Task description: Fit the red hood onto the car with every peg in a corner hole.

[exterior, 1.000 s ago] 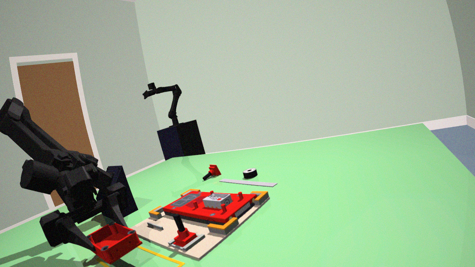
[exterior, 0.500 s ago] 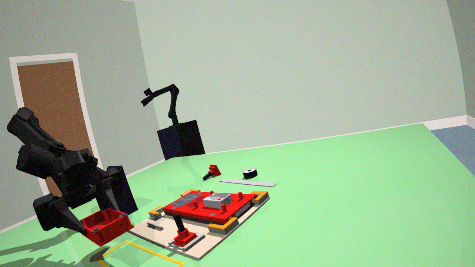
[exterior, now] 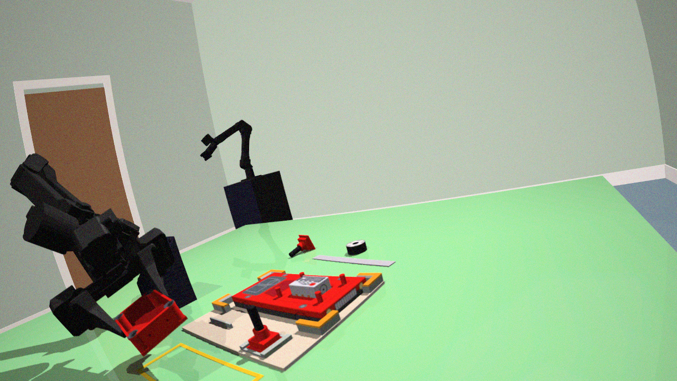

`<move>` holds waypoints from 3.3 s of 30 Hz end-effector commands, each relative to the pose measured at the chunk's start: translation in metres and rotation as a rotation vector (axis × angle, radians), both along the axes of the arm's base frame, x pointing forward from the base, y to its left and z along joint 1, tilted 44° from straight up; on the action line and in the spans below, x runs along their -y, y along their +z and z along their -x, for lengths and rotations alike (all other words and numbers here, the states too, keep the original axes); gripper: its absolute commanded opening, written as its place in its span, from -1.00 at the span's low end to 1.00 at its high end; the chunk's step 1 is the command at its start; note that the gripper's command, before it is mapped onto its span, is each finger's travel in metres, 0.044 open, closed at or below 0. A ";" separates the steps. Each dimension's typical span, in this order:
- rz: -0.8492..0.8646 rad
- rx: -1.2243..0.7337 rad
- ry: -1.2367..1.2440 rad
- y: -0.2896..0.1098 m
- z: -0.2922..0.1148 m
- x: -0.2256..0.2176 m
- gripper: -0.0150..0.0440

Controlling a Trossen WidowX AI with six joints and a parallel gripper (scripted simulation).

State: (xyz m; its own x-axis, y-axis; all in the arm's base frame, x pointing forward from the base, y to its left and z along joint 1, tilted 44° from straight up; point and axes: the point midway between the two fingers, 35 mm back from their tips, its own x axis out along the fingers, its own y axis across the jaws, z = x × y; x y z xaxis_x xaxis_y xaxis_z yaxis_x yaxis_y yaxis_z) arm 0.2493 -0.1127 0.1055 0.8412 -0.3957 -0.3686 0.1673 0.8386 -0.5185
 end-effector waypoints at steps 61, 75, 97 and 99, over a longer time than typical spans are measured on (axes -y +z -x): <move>-1.726 0.813 -0.755 -0.002 0.001 0.002 -0.49; -2.093 0.985 -0.917 -0.013 0.005 0.012 -0.49; -2.371 1.114 -1.033 -0.034 0.017 0.033 -0.49; -2.384 1.105 -1.022 -0.032 0.016 0.032 -0.40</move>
